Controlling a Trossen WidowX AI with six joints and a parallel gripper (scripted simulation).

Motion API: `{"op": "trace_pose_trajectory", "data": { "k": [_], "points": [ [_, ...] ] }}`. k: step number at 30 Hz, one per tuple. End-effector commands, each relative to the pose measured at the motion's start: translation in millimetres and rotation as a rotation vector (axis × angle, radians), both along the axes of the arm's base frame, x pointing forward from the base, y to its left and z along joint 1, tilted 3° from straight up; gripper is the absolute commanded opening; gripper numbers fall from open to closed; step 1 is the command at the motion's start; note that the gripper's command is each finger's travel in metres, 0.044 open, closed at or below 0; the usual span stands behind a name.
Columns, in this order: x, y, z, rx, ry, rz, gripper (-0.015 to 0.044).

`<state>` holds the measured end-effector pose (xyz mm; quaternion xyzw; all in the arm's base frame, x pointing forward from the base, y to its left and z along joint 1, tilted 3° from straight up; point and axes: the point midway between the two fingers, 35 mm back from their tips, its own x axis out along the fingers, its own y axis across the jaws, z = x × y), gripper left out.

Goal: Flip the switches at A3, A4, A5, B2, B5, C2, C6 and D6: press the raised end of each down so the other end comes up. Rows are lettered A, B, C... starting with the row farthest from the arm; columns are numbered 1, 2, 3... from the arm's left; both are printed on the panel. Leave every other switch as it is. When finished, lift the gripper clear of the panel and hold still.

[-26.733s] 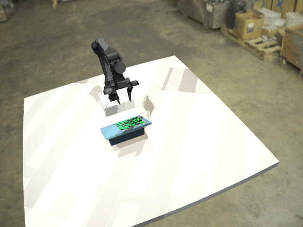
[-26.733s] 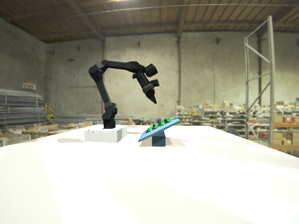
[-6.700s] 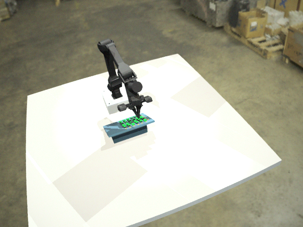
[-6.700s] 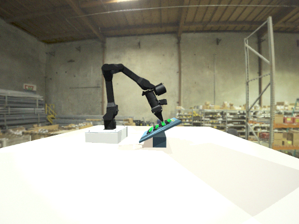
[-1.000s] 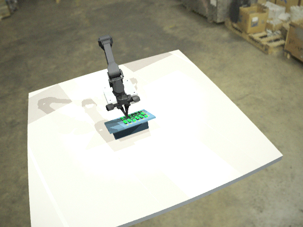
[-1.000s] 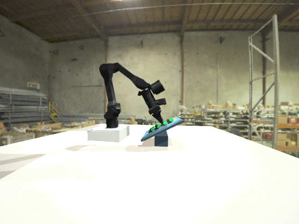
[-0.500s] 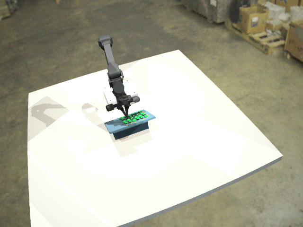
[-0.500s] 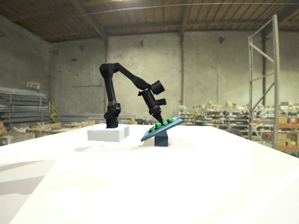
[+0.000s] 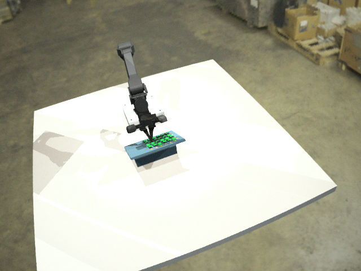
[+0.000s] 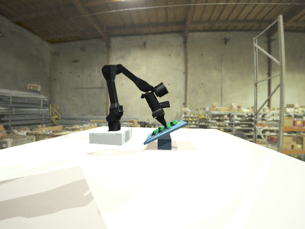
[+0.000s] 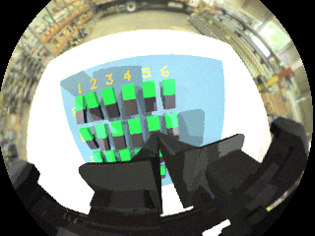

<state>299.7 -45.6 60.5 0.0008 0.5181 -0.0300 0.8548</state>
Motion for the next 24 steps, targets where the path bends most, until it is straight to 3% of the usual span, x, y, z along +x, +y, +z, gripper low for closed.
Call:
{"op": "trace_pose_trajectory", "data": {
  "k": [1, 24],
  "points": [
    [-1.5, 1.0, -4.2, 0.004, 0.01, 0.004, 0.0],
    [0.3, 0.0, -0.4, 0.0, 0.001, 0.0, 0.0]
  ]
}}
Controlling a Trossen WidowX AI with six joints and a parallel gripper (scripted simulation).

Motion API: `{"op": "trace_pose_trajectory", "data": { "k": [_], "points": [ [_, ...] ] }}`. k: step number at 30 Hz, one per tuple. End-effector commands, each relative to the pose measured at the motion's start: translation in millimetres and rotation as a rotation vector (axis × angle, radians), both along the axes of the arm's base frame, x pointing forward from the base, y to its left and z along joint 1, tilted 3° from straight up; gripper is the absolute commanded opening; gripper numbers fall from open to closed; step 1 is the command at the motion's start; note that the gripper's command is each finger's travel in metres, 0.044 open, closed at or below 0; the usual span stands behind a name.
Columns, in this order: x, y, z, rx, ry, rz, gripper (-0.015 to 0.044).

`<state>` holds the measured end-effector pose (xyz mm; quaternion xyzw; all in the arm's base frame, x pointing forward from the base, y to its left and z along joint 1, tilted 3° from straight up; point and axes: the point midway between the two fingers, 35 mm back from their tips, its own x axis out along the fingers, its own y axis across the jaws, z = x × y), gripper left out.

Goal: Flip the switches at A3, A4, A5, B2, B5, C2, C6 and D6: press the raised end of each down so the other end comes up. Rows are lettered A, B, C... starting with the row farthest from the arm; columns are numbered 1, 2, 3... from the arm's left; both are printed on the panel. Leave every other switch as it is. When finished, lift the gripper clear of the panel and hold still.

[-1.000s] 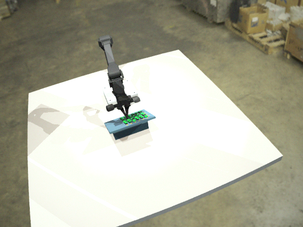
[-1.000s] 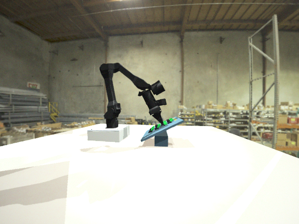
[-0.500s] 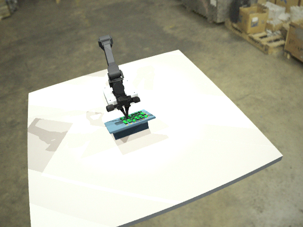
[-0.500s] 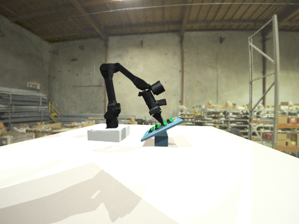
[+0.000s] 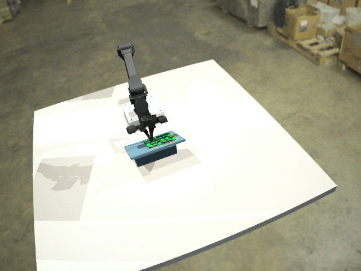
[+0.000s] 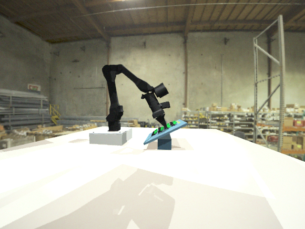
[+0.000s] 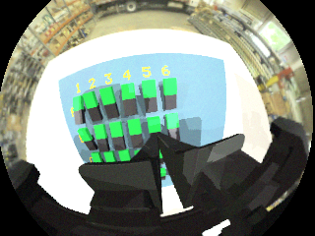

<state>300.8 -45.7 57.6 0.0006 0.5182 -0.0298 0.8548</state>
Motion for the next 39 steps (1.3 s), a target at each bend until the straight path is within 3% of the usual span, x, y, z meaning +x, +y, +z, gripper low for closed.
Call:
{"op": "trace_pose_trajectory", "data": {
  "k": [1, 5, 10, 20, 25, 30, 39],
  "points": [
    [-3, 0, 10, 0.001, 0.006, 0.001, 0.0],
    [-28, 4, 55, 0.005, 0.036, 0.003, 0.0],
    [-29, 4, 57, 0.006, 0.038, 0.003, 0.0],
    [-62, 73, 39, 0.012, 0.041, 0.003, 0.0],
    [-61, 74, 36, 0.012, 0.039, 0.003, 0.0],
    [-48, 73, 6, 0.01, 0.013, 0.004, 0.0],
    [-48, 73, 6, 0.01, 0.013, 0.004, 0.0]
  ]
}}
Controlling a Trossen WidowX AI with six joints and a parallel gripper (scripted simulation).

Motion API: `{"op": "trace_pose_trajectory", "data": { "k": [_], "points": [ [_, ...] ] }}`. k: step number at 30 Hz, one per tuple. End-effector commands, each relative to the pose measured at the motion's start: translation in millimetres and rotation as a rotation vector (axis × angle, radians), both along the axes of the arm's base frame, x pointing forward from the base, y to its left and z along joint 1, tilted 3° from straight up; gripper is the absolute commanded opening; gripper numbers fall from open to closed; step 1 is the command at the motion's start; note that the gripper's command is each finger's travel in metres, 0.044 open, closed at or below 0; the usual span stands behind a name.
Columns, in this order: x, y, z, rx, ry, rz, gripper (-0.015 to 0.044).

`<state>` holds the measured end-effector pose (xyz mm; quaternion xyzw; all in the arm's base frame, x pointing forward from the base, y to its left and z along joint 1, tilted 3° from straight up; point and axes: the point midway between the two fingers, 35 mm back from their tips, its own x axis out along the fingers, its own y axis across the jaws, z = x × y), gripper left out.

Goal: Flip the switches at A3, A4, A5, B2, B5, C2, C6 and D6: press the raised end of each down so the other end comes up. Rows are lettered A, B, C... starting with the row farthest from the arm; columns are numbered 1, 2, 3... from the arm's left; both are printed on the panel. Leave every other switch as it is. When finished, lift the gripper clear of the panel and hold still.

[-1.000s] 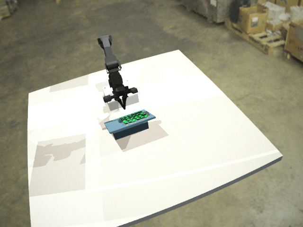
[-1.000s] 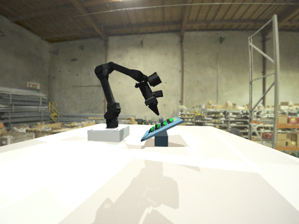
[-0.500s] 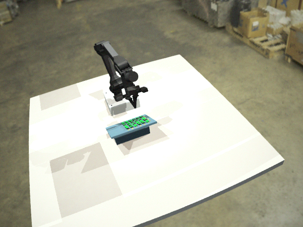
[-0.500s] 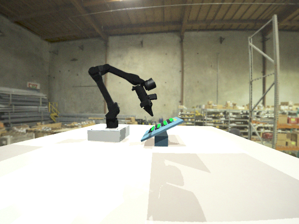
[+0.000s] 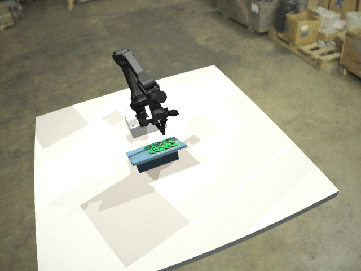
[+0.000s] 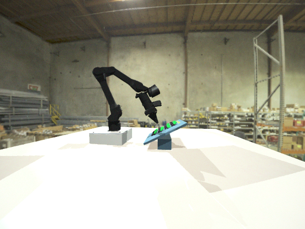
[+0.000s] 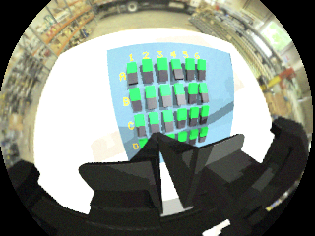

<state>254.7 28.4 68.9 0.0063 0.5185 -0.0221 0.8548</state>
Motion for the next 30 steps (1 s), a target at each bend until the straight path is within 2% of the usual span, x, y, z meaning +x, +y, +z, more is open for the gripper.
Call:
{"op": "trace_pose_trajectory", "data": {
  "k": [1, 30],
  "points": [
    [-2, -1, -5, -0.007, 0.013, -0.003, 0.0],
    [6, -2, -23, -0.007, 0.013, -0.003, 0.0]
  ]
}}
